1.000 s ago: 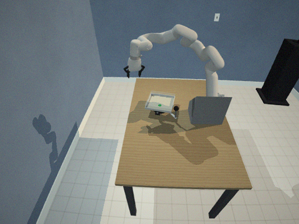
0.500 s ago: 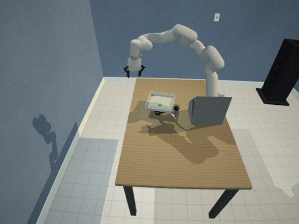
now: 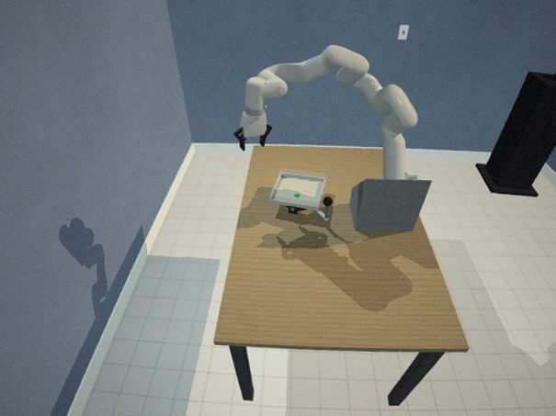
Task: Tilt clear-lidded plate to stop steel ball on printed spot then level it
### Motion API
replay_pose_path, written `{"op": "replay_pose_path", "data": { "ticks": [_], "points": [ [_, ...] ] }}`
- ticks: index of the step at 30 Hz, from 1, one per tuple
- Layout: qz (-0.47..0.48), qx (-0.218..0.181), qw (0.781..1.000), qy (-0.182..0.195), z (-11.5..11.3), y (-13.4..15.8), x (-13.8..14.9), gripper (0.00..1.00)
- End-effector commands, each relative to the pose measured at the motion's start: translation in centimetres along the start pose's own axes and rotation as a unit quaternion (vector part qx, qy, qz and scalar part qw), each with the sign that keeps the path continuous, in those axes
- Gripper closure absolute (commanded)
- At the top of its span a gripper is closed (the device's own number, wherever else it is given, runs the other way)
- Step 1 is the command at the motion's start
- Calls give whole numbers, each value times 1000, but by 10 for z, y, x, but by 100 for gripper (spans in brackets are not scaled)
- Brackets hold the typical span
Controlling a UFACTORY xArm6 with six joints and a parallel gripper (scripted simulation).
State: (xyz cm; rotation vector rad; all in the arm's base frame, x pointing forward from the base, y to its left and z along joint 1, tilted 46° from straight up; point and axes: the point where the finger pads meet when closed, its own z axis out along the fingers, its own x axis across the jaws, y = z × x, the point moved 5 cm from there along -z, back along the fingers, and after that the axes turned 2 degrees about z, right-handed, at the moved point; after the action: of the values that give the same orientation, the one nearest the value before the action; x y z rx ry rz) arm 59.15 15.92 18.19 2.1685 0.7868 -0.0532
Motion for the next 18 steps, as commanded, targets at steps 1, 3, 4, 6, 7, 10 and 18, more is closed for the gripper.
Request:
{"op": "replay_pose_path", "data": {
  "ticks": [1, 3, 4, 6, 7, 10, 18],
  "points": [
    [0, 0, 1000, 3, -3, 1, 0, 0],
    [0, 0, 1000, 3, -3, 1, 0, 0],
    [0, 0, 1000, 3, -3, 1, 0, 0],
    [-53, 2, 999, 4, 1, -22, -3, 0],
    [-72, 3, 997, 4, 2, -30, -5, 0],
    [-82, 4, 997, 4, 3, -34, -6, 0],
    [-108, 5, 994, 4, 4, -46, -9, 0]
  ]
}}
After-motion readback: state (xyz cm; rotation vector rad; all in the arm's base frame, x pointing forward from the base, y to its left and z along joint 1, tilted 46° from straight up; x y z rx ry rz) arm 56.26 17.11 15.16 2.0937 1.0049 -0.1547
